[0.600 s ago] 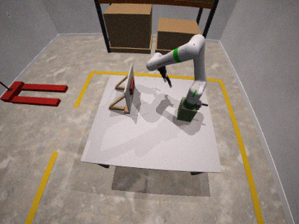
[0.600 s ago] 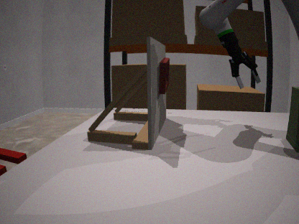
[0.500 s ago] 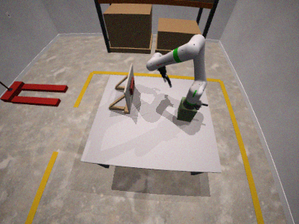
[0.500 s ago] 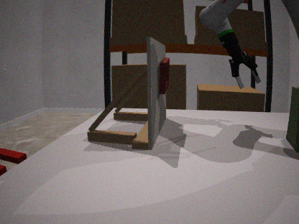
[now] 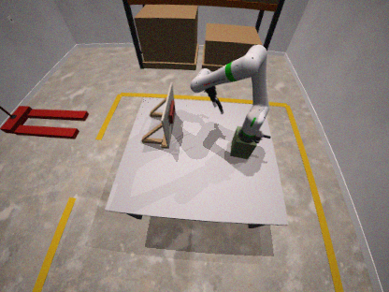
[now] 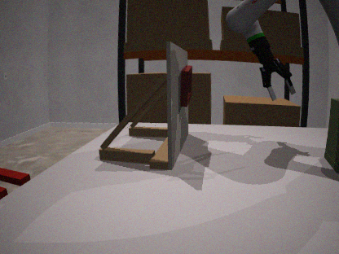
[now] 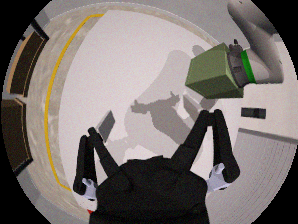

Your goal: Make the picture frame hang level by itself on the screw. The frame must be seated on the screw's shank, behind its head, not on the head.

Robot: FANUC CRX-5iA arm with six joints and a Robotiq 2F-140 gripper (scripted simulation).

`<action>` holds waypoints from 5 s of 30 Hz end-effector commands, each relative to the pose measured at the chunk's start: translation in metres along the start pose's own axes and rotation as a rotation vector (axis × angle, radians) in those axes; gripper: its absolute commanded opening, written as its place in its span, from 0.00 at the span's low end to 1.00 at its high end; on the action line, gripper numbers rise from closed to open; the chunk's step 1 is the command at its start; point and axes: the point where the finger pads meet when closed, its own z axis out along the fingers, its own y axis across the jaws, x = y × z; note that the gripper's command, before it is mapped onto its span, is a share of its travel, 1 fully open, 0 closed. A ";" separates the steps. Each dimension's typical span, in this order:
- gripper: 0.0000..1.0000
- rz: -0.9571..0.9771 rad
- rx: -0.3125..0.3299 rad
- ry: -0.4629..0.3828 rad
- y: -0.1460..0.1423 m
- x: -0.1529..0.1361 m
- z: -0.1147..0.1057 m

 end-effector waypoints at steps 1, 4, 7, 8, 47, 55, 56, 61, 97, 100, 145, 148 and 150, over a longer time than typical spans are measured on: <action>1.00 0.000 0.000 0.000 0.000 0.000 0.000; 1.00 0.001 -0.002 -0.002 0.001 0.000 0.001; 1.00 0.002 -0.009 -0.006 0.003 -0.001 0.002; 1.00 0.002 -0.013 -0.009 0.004 -0.002 0.003; 1.00 0.206 -0.682 -0.662 0.212 -0.175 0.057; 1.00 0.300 -0.820 -0.894 0.232 -0.233 0.019; 1.00 0.318 -0.839 -0.935 0.233 -0.242 0.011; 1.00 0.413 -0.922 -1.141 0.224 -0.282 -0.033; 1.00 0.977 -0.932 -2.015 0.008 -0.300 -0.195; 1.00 0.990 -0.926 -2.029 0.002 -0.298 -0.197; 0.29 1.011 -0.917 -2.052 -0.006 -0.294 -0.199; 0.29 1.011 -0.917 -2.052 -0.006 -0.294 -0.199; 0.29 1.011 -0.917 -2.052 -0.006 -0.294 -0.199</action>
